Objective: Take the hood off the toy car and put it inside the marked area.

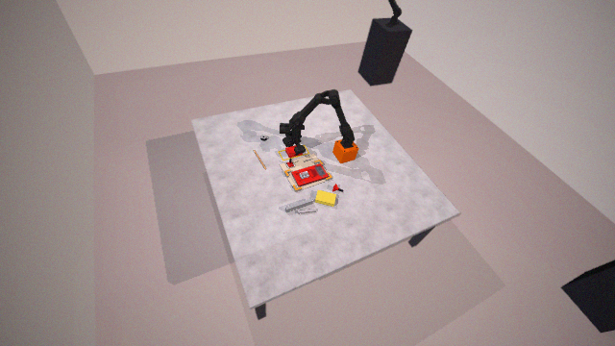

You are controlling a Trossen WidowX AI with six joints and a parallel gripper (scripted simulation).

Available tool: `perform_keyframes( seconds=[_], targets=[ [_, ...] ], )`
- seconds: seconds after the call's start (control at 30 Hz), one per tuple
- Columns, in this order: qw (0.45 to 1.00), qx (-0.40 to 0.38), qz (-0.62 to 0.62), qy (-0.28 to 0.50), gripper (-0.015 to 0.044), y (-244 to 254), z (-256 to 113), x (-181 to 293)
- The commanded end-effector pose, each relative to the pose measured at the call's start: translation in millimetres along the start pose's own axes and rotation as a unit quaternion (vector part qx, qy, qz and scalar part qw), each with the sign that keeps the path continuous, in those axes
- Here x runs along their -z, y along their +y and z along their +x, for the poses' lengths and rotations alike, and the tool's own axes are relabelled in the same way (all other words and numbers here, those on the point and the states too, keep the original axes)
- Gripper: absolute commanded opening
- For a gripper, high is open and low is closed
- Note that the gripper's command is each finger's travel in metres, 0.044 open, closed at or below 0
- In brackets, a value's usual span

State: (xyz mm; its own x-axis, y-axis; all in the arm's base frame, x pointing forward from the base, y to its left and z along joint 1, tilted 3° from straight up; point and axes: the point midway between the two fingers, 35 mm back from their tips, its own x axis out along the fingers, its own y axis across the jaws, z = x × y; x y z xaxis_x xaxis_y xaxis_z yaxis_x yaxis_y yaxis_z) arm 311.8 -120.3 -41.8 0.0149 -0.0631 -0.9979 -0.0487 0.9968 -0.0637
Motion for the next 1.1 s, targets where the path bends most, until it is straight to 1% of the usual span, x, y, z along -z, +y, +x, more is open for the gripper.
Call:
perform_keyframes(
  seconds=[0.0, 0.17, 0.23, 1.07],
  targets=[
    [1.0, 0.001, 0.0, -0.002, 0.044, -0.8, -11.6, -1.9],
    [1.0, 0.0, 0.0, -0.003, 0.044, -1.0, -62.8, -1.6],
    [1.0, -0.001, 0.0, -0.003, 0.044, -0.6, -72.0, -0.6],
    [1.0, -0.001, 0.0, -0.003, 0.044, -0.6, -72.0, -0.6]
  ],
)
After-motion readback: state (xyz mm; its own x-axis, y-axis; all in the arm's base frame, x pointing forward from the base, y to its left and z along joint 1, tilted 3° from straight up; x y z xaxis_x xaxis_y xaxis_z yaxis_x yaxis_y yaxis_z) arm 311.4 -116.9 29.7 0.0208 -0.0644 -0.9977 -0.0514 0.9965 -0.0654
